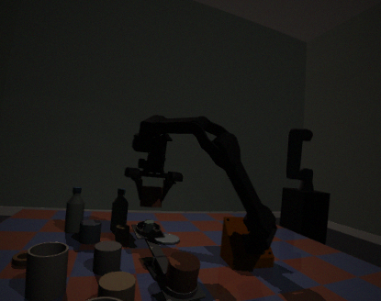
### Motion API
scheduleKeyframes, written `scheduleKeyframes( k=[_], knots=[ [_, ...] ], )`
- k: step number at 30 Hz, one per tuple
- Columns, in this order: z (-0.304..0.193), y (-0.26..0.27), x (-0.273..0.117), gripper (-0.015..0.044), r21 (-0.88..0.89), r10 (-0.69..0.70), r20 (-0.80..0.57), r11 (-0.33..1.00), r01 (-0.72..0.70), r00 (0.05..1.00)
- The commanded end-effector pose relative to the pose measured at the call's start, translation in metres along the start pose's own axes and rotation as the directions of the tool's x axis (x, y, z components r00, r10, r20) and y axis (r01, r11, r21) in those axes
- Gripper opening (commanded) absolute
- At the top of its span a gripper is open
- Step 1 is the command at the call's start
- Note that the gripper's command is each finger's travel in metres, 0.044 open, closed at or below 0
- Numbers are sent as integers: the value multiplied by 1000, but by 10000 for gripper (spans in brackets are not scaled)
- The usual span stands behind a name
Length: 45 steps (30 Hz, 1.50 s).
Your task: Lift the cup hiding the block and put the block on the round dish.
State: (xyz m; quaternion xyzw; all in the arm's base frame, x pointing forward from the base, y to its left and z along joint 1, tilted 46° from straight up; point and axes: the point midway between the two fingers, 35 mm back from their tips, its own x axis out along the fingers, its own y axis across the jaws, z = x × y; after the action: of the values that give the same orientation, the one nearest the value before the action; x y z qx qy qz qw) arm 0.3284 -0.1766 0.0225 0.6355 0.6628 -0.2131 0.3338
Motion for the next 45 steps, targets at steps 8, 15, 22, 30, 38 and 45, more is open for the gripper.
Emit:
scheduleKeyframes(
  k=[8, 15, 22, 30, 38, 45],
  knots=[
    [1, 0, -1, 0, 1, 3, 2, 1000, -3, 1000],
    [1, 0, -1, 0, 1, 3, 2, 1000, -3, 1000],
    [1, 0, -1, 0, 1, 3, 2, 1000, -3, 1000],
    [1, 0, -1, 0, 1, 3, 2, 1000, -3, 1000],
    [21, -21, 5, 0, -13, 16, -10, 1000, -16, 1000],
    [52, -55, 16, 0, -19, 7, 1, 1000, -7, 1000]
  ],
)
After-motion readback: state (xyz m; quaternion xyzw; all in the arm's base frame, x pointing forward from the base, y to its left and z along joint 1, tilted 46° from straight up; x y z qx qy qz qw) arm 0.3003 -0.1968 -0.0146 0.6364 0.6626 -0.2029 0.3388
